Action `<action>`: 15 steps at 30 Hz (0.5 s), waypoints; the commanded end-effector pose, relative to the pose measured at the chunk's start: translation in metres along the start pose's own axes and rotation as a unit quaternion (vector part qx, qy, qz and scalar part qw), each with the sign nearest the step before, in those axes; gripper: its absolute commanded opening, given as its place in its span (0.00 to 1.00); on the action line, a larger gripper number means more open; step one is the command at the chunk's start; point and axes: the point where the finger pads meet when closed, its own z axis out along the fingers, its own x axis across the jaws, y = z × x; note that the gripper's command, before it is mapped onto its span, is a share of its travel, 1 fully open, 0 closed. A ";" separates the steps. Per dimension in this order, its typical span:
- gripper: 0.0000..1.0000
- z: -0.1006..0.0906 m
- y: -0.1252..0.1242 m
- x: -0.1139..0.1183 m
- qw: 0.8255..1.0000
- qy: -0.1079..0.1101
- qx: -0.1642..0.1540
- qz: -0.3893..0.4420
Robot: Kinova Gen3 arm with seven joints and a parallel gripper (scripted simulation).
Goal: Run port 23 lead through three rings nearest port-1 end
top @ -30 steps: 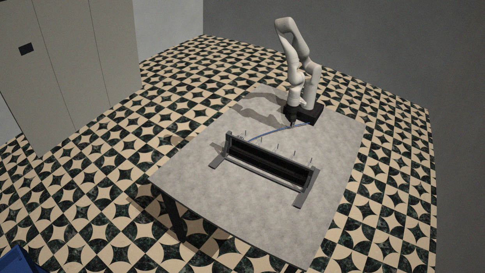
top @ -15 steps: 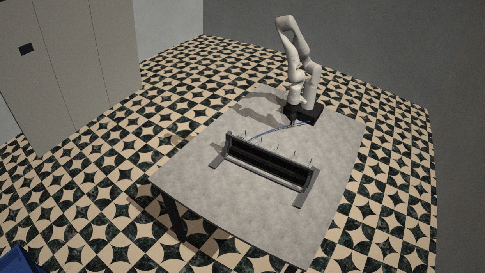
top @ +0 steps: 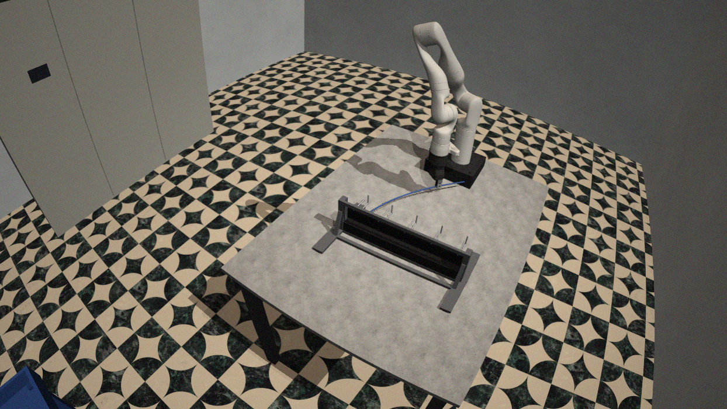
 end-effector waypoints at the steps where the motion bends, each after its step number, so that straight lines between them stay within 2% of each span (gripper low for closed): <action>1: 0.00 -0.001 0.001 0.002 1.000 0.001 -0.001 0.002; 7: 0.00 -0.010 0.008 0.024 0.999 0.001 0.000 0.032; 13: 0.00 -0.031 0.025 0.074 0.995 0.002 0.001 0.102; 15: 0.00 -0.031 0.025 0.074 0.995 0.002 0.001 0.102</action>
